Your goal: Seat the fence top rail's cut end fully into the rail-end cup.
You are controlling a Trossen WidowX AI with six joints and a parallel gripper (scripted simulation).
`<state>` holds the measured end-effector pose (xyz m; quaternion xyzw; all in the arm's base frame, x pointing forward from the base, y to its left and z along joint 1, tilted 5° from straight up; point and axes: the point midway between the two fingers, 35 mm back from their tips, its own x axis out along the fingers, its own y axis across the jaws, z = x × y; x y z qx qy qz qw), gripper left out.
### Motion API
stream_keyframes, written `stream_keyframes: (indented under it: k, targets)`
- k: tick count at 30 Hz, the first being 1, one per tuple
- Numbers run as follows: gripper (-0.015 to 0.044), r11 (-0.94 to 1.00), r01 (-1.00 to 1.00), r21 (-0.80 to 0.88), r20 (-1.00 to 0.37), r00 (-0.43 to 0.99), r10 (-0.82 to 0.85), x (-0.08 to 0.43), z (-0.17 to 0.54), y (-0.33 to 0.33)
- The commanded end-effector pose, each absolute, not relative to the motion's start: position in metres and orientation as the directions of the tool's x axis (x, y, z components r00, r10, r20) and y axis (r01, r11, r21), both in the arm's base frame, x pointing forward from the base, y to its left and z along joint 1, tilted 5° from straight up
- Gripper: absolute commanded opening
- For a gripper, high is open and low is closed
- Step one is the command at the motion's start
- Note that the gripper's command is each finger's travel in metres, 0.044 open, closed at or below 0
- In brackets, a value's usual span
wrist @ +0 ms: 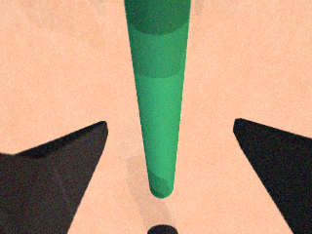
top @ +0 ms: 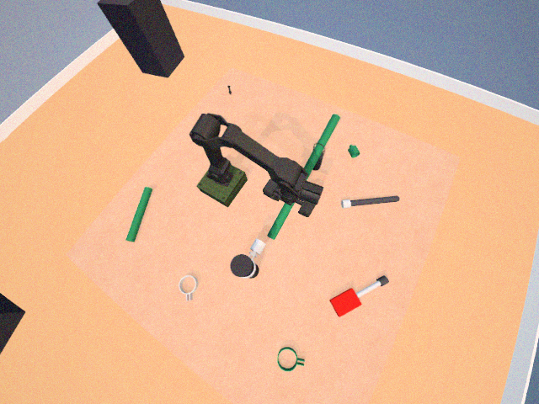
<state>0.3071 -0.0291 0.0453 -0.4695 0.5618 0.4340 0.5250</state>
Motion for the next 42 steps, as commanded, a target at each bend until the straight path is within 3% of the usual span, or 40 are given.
stream_keyframes:
  k: [1, 29, 39, 42]
  targets:
    - [0.044, 0.179, -0.984, 0.002, -0.998, -0.015, -0.066, 0.306, 0.037, -0.029]
    - [0.044, 0.179, -0.984, 0.003, -0.998, -0.015, -0.066, 0.303, -0.006, -0.032]
    - [0.0177, 0.179, -0.984, 0.003, -0.998, -0.015, -0.066, 0.304, -0.006, -0.032]
    - [0.0157, 0.179, -0.984, 0.003, -0.998, -0.015, -0.066, 0.304, -0.006, -0.032]
